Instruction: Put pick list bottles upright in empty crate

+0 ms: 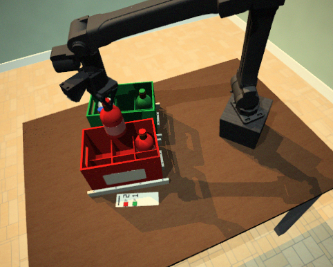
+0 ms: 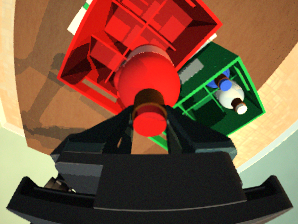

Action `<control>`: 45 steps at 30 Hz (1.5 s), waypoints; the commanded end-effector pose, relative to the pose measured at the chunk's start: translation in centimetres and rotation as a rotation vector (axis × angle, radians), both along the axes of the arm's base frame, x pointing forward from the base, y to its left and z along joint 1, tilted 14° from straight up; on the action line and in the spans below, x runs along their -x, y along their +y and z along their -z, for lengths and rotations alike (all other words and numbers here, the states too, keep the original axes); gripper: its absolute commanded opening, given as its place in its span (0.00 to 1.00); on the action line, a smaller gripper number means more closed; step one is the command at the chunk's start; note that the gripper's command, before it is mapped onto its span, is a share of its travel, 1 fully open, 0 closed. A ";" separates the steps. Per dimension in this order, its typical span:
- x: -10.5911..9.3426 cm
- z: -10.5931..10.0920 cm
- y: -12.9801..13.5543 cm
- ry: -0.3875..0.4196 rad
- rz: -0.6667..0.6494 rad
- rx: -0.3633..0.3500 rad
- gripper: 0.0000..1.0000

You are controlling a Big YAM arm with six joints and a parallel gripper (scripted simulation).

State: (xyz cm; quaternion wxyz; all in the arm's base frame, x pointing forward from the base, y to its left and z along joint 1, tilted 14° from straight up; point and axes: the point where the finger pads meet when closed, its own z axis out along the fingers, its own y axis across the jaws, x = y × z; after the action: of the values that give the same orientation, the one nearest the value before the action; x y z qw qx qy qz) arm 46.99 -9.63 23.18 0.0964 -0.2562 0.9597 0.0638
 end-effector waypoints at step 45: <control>-1.8 -0.9 0.0 -0.117 0.018 0.031 0.00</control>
State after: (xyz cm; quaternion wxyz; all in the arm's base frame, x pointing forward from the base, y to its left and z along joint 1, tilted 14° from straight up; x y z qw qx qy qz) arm 47.02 -9.04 19.69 0.1027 -0.2564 0.9592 0.0602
